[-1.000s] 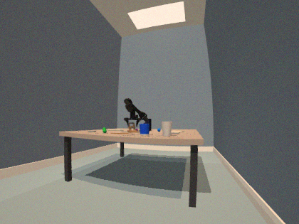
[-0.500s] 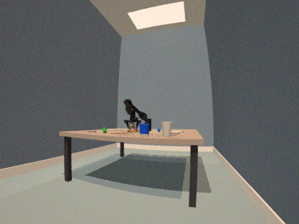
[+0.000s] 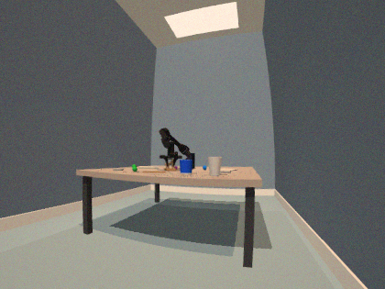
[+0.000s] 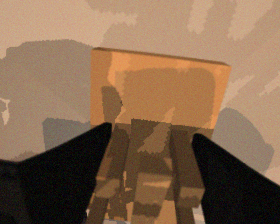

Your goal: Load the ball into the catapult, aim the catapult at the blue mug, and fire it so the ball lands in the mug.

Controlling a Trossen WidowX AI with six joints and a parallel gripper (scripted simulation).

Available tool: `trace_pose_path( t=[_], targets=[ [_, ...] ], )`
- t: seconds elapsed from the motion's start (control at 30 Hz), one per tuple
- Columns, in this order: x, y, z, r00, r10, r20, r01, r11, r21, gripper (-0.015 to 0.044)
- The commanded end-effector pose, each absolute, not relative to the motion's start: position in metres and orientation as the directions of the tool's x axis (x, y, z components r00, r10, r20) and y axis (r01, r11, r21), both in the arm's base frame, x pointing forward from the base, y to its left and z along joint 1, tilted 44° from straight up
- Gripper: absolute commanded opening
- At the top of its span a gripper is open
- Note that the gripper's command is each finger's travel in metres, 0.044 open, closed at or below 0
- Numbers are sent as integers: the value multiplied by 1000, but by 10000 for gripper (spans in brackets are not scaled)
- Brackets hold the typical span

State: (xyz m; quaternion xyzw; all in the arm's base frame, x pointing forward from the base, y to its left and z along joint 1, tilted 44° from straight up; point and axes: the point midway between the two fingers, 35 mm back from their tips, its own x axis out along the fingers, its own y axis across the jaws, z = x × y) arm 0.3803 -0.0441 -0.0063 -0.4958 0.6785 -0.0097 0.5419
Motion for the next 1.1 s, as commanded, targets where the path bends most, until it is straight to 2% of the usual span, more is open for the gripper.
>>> trace_pose_path(
  t=[0.0,0.1,0.23,0.27,0.47,0.77,1.07],
  targets=[
    [381,-44,-6,80,-684,-725,-661,508,-552,131],
    [381,-44,-6,80,-684,-725,-661,508,-552,111],
    [378,-17,22,79,-682,-727,-662,509,-550,6],
    [377,-11,28,79,-682,-727,-662,509,-549,0],
    [373,-2,23,79,-680,-729,-648,520,-556,0],
    [310,67,-52,77,-680,-729,-445,631,-636,0],
    [313,67,-52,77,-681,-728,-434,635,-639,0]
  ],
)
